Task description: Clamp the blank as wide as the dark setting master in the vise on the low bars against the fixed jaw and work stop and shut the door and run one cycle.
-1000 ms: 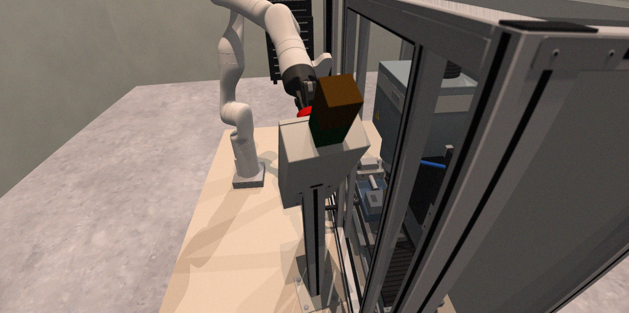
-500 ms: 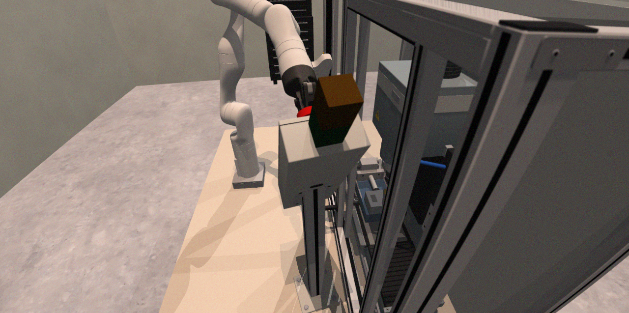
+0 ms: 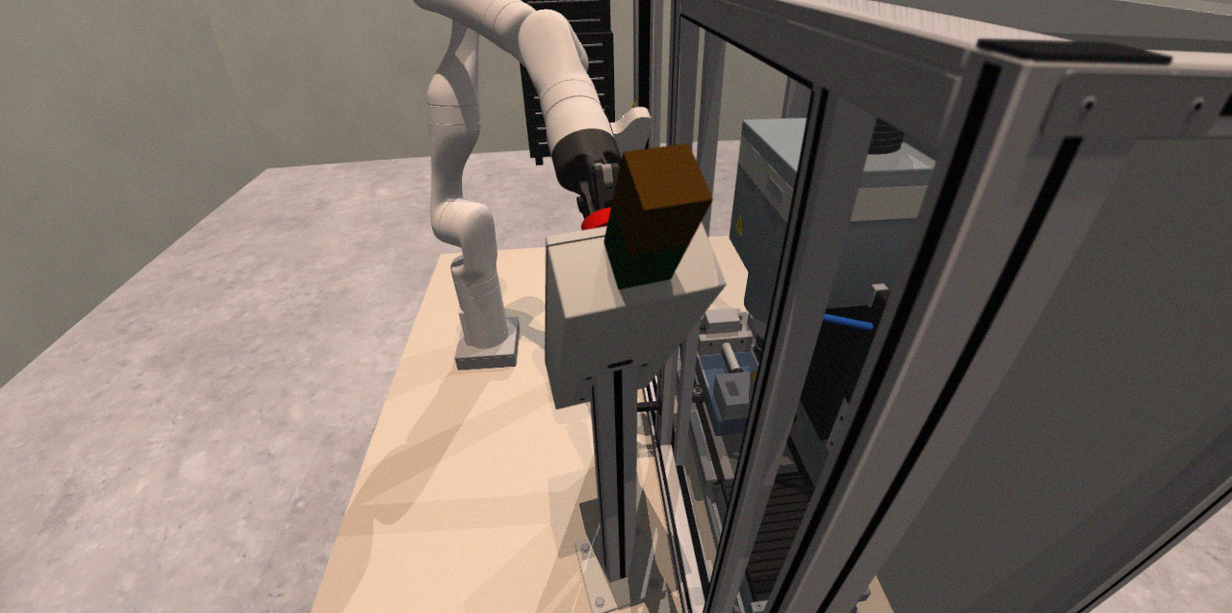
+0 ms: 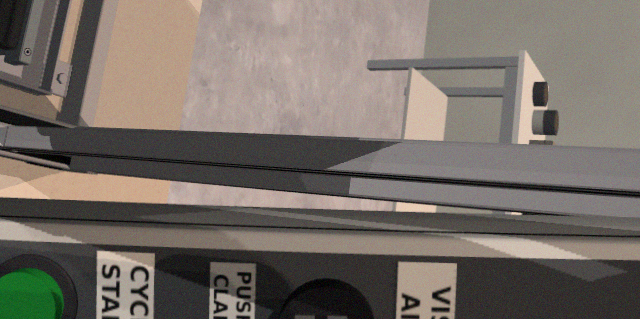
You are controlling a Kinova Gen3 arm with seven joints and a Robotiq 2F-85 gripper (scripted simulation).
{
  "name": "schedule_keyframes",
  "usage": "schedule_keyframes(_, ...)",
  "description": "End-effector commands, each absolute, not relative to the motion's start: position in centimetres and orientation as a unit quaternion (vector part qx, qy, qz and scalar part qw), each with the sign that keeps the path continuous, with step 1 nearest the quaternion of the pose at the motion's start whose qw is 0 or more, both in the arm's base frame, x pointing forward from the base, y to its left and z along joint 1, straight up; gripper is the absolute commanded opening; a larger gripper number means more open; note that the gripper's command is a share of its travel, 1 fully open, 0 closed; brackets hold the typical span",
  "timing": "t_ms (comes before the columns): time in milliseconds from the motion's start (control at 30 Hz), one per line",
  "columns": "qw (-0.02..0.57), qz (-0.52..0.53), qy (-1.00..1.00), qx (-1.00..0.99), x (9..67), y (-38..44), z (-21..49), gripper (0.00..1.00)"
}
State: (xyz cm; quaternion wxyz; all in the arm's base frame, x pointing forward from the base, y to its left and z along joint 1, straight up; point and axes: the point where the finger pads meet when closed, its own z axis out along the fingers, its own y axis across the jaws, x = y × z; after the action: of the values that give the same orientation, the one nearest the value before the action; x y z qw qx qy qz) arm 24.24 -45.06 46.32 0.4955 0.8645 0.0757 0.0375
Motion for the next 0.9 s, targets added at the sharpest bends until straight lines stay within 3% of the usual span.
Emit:
schedule_keyframes(0,0.496,0.039,0.075,0.864,24.30,-45.15,46.37,0.10)
schedule_keyframes(867,0.497,0.043,0.074,0.863,24.53,-45.72,46.16,0.10)
